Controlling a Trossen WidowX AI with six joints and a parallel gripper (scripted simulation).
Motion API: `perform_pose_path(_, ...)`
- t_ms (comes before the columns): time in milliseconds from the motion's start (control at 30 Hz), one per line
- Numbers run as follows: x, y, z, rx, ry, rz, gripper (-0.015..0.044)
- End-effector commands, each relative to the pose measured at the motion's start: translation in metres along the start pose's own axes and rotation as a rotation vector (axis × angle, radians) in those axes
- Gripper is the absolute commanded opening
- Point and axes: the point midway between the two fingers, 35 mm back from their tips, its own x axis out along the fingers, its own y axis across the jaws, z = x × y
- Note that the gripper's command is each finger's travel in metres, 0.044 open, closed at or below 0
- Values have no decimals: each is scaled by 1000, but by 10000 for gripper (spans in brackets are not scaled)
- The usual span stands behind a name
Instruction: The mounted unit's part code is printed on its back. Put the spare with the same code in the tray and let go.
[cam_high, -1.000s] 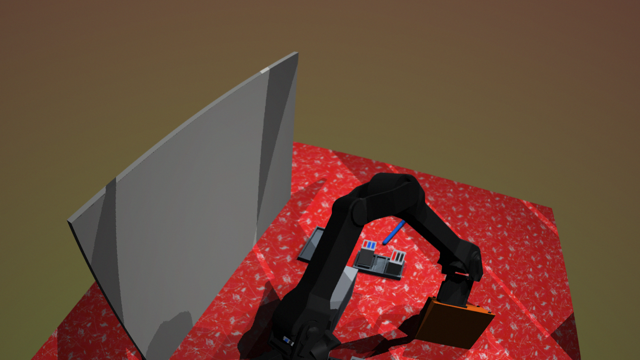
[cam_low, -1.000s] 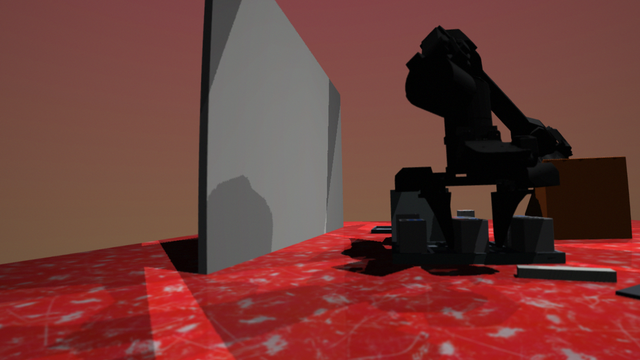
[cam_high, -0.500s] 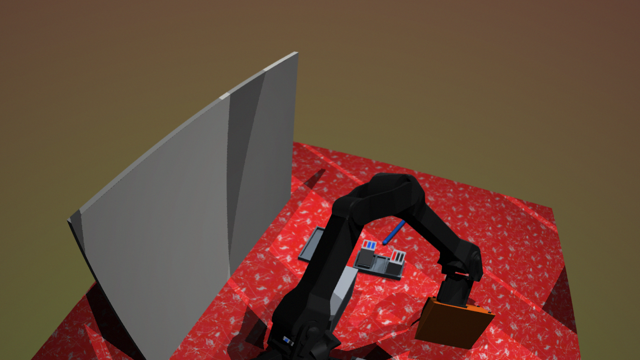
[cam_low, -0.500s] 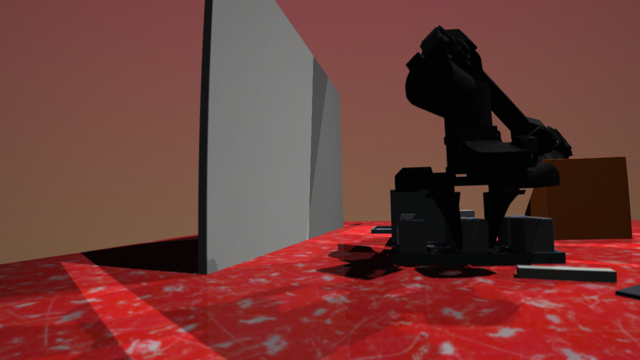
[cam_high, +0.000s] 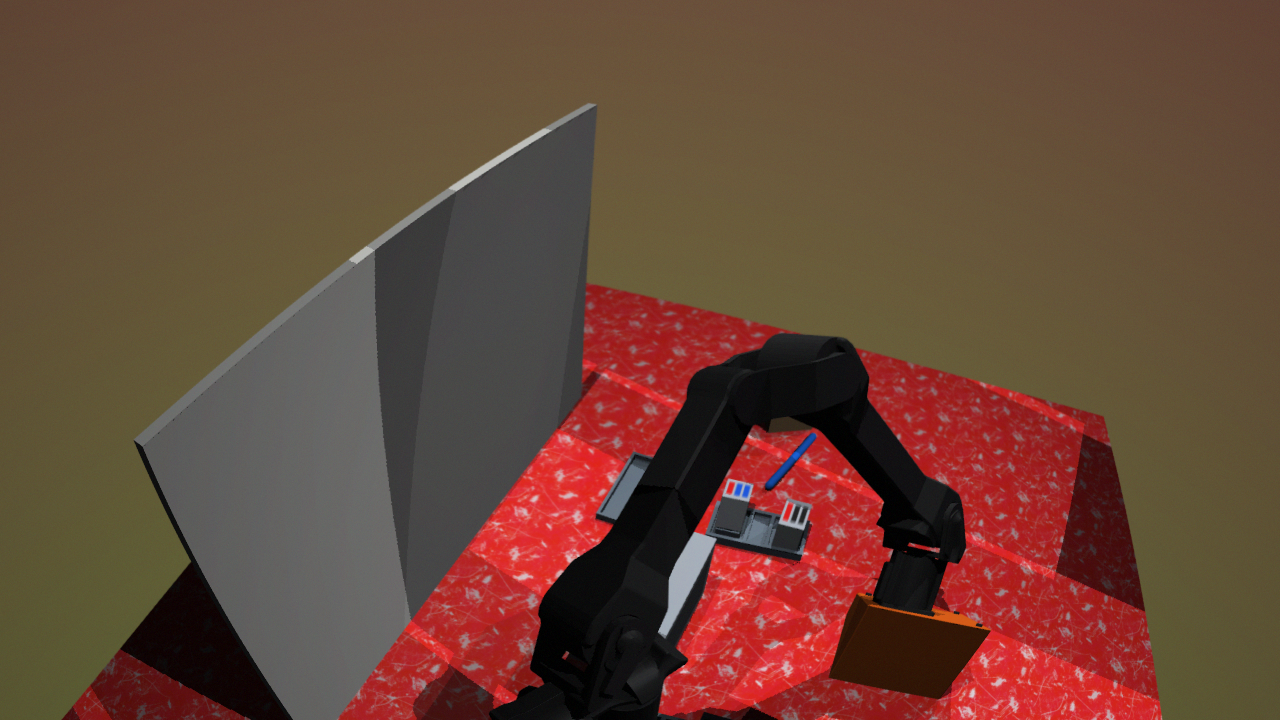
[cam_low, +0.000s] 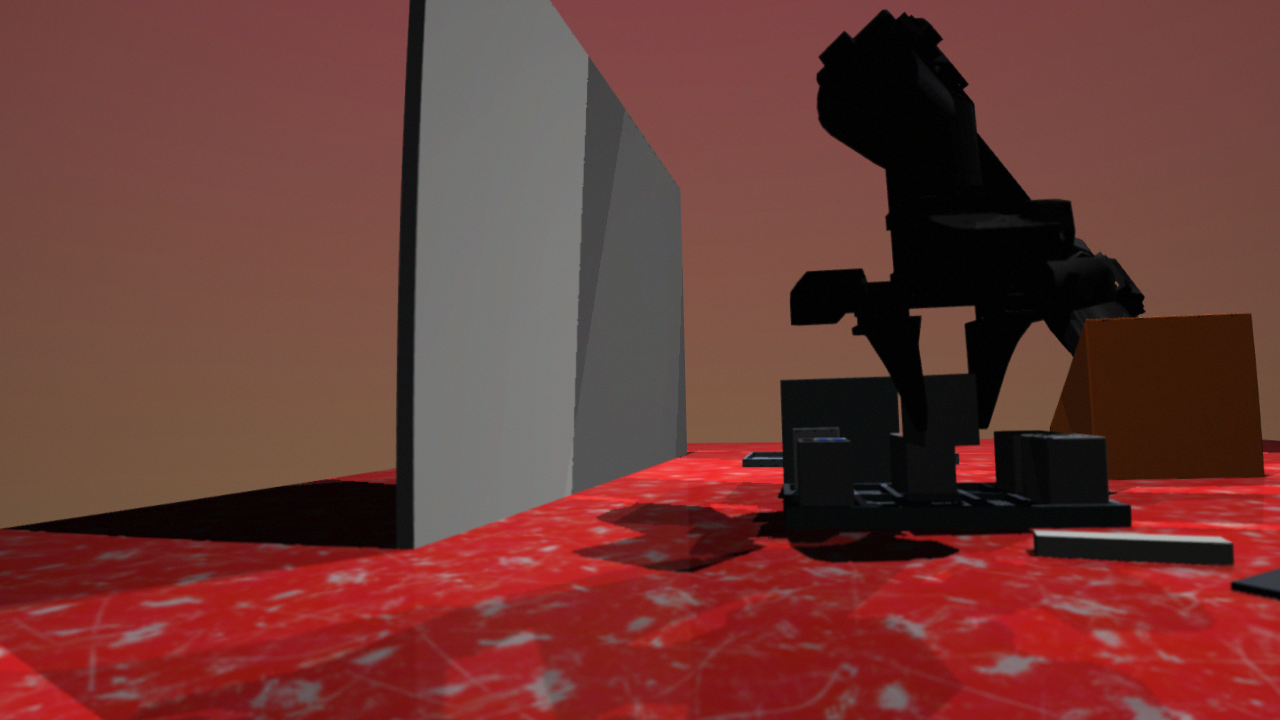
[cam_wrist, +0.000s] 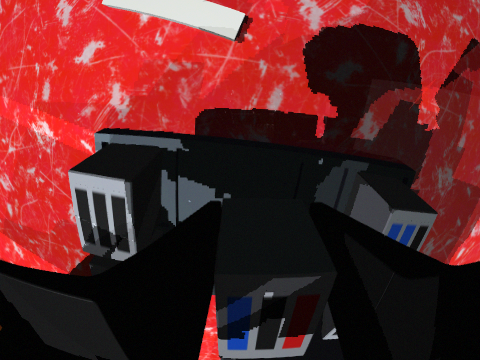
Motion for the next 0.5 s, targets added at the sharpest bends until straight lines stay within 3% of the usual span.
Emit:
perform_pose_path(0, -36, -2, 1, 9, -19, -15, 0)
perform_pose_path(233, -37, -3, 2, 4, -20, -24, 0)
perform_pose_path(467, -70, -7, 2, 6, -20, -20, 0)
